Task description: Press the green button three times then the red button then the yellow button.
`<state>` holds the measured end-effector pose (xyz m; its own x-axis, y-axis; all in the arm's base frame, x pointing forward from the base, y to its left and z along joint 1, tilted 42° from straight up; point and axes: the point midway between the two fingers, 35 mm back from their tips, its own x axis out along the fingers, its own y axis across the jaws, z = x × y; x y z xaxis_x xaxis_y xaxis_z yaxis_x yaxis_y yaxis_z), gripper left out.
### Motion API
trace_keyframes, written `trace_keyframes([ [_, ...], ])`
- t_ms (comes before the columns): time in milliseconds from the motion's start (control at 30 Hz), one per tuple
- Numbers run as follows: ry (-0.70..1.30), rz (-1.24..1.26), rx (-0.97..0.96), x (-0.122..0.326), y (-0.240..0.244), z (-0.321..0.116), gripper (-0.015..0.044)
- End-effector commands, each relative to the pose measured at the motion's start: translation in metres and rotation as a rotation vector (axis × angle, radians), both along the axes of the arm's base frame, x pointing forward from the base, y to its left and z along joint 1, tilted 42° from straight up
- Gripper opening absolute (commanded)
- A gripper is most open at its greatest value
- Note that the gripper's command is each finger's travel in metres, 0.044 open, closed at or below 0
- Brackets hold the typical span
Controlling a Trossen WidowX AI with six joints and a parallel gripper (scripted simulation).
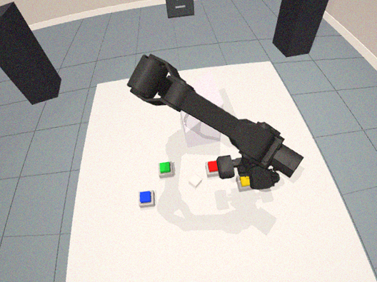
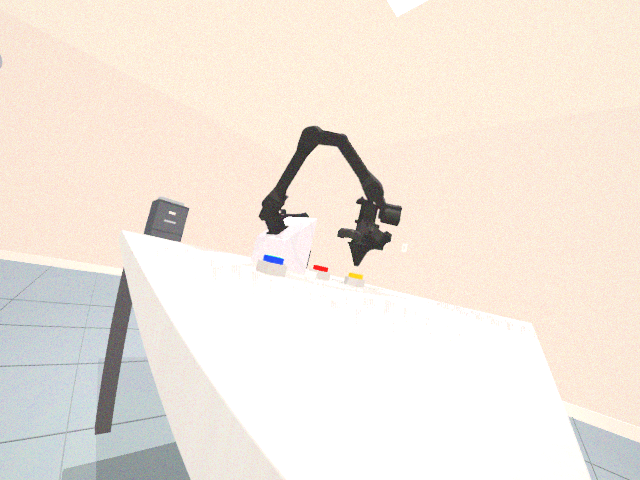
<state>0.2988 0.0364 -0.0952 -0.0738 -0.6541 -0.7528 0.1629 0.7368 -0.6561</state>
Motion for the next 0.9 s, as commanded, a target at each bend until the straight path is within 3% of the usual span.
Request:
trace_keyframes([
  [0,-0.011,0.017,0.002,0.002,0.002,-0.003,0.0020],
  [867,-0.011,0.017,0.000,0.000,-0.020,-0.027,0.0020],
])
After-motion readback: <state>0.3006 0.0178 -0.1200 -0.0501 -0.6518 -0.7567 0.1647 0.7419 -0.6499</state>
